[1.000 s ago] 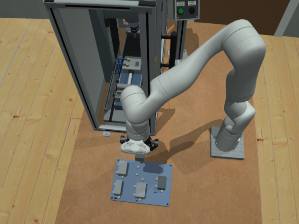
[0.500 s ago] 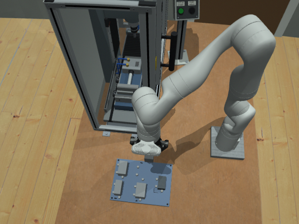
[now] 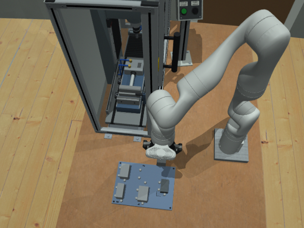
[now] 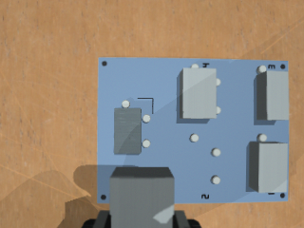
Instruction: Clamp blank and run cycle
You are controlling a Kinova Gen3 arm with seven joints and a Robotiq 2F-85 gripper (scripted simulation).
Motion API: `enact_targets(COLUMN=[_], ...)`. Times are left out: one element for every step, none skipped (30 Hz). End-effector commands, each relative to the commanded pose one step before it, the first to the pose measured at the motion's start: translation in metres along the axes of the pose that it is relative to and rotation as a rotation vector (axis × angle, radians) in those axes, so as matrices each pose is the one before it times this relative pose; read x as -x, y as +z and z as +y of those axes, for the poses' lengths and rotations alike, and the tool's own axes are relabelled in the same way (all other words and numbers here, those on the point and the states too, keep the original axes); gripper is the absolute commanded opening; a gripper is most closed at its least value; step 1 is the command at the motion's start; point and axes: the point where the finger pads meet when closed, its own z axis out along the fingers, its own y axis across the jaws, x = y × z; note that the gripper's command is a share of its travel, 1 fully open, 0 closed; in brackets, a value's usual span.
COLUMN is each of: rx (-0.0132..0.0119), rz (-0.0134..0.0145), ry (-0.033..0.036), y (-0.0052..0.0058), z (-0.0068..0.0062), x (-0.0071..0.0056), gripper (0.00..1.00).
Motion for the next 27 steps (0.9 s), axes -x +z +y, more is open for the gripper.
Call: enact_targets(rx=[0.00349,0.00000,0.00000,0.00000,0.00000,0.00000,0.00000,0.00000,0.00000,0.00000,0.00000,0.00000,0.00003,-0.00006,-0.00006,-0.00006,-0.00006,0.00000,0.00000,0.00000,0.00000,0.00000,0.00000,0.00000,0.00000,0.00000,0.00000], rz=[0.00081,0.00000,0.00000,0.00000,0.00000,0.00000,0.00000,0.00000,0.00000,0.00000,0.00000,0.00000,0.00005,-0.00001,-0.00001,-0.00001,-0.00001,0.00000,0.00000,0.00000,0.00000,0.00000,0.00000,0.00000,0.00000,0.00000,0.00000], ry=[0.00086,0.00000,0.00000,0.00000,0.00000,0.00000,0.00000,0.00000,0.00000,0.00000,0.00000,0.00000,0.00002,-0.00001,-0.00001,-0.00001,-0.00001,0.00000,0.00000,0.00000,0.00000,0.00000,0.00000,0.00000,0.00000,0.00000,0.00000], y=[-0.00095,0.00000,0.00000,0.00000,0.00000,0.00000,0.00000,0.00000,0.00000,0.00000,0.00000,0.00000,0.00001,0.00000,0.00000,0.00000,0.00000,0.00000,0.00000,0.00000,0.00000,0.00000,0.00000,0.00000,0.00000,0.00000,0.00000], z=[-0.02894,0.00000,0.00000,0.00000,0.00000,0.00000,0.00000,0.00000,0.00000,0.00000,0.00000,0.00000,-0.00995,-0.01000,-0.01000,-0.01000,-0.01000,0.00000,0.00000,0.00000,0.00000,0.00000,0.00000,0.00000,0.00000,0.00000,0.00000], x=[-0.00053,0.00000,0.00000,0.00000,0.00000,0.00000,0.00000,0.00000,0.00000,0.00000,0.00000,0.00000,-0.00001,0.00001,0.00001,0.00001,0.00001,0.00000,0.00000,0.00000,0.00000,0.00000,0.00000,0.00000,0.00000,0.00000,0.00000], gripper=[0.10,0.10,0.10,0.10,0.10,0.10,0.10,0.10,0.10,0.10,0.10,0.10,0.10,0.10,0.10,0.10,0.10,0.10,0.10,0.10,0.10,0.10,0.10,0.10,0.10,0.10,0.10])
